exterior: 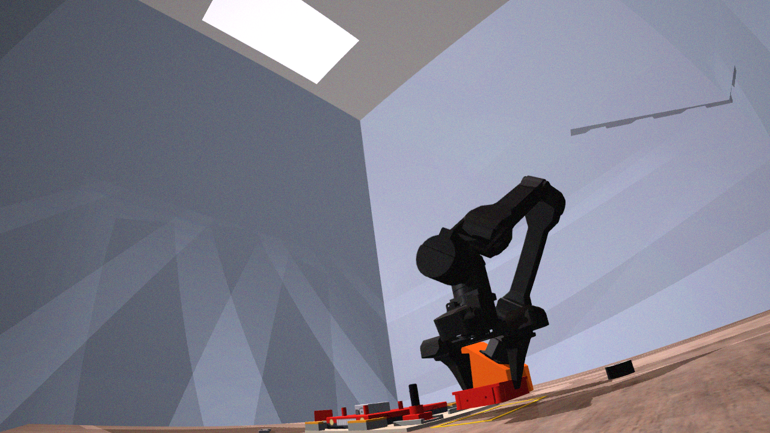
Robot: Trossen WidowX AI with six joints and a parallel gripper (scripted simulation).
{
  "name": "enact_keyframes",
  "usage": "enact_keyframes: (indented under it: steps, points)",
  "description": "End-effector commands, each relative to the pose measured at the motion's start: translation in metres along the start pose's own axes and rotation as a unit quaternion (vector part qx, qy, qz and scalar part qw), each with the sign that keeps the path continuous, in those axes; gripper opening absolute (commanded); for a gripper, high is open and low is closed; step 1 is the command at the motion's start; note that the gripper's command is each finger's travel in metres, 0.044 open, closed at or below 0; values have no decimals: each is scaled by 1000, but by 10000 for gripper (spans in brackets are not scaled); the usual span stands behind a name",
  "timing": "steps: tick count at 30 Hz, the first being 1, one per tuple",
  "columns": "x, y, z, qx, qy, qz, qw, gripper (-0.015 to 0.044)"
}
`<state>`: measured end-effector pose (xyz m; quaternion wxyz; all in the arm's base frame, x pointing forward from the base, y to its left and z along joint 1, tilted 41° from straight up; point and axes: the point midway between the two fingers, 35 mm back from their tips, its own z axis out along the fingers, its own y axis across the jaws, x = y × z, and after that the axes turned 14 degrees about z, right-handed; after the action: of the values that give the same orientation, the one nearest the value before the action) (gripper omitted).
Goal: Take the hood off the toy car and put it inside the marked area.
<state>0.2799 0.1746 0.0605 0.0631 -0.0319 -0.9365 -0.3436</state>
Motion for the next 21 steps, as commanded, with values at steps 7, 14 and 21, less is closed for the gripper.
enact_keyframes:
  steps: [7,14,21]
  points:
    - [0,-1,6,-1,2,4,1000,0]
    - [0,-1,10,-1,2,4,1000,0]
    - [1,-1,13,-1,2,4,1000,0]
